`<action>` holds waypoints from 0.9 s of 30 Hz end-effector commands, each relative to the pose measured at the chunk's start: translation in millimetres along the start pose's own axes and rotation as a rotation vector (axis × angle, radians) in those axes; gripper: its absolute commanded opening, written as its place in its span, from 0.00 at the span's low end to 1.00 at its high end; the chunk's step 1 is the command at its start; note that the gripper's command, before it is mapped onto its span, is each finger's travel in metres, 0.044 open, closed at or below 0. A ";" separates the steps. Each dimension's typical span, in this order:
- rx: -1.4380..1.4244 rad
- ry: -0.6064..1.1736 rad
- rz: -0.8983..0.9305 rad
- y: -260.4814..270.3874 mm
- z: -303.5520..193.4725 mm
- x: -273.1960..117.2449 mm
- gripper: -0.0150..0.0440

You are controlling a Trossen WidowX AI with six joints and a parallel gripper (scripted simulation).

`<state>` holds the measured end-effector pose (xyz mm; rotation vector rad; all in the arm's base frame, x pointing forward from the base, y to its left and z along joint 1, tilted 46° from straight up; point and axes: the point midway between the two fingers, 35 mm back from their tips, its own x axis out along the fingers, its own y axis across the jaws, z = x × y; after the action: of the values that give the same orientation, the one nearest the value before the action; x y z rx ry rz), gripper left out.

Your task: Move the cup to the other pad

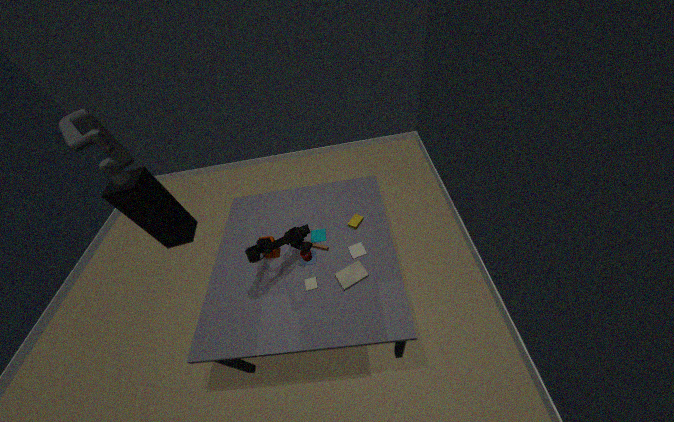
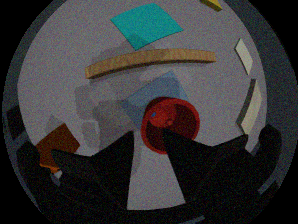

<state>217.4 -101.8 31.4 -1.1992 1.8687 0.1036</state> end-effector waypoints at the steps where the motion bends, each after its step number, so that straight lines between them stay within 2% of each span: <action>1: -0.011 0.009 0.002 2.0 -1.4 9.0 0.50; 27: -0.010 0.014 -0.001 3.4 -4.3 47.5 0.50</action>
<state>209.3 -132.6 1.7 -1.2024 1.8726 0.0990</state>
